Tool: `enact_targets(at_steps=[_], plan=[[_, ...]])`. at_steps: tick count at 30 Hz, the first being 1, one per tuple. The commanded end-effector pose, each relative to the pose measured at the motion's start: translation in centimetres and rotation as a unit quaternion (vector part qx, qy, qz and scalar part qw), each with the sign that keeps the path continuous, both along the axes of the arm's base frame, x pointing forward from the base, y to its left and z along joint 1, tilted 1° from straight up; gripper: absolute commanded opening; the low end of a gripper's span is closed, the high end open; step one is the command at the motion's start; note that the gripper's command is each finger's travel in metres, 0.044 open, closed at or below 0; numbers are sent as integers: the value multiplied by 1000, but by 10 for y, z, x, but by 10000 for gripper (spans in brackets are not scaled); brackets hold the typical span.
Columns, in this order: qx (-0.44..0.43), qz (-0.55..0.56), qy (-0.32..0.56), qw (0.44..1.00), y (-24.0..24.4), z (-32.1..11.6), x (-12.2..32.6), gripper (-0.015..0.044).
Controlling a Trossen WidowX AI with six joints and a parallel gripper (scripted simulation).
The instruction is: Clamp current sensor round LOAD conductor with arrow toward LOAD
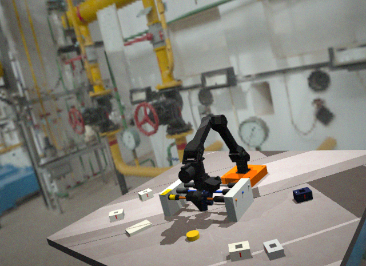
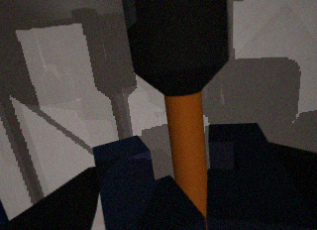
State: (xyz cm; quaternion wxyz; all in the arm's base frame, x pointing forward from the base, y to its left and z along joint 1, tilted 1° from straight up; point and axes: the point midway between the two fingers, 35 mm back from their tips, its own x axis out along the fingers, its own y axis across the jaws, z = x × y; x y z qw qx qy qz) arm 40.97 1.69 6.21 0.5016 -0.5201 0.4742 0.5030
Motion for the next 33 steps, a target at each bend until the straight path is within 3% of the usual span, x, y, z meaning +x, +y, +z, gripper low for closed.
enact_targets(at_steps=[1, 33], plan=[[0, 0, 1, 1000, 0, 1, 0, 0], [3, 2, -7, 1000, 0, 23, -1, 0]])
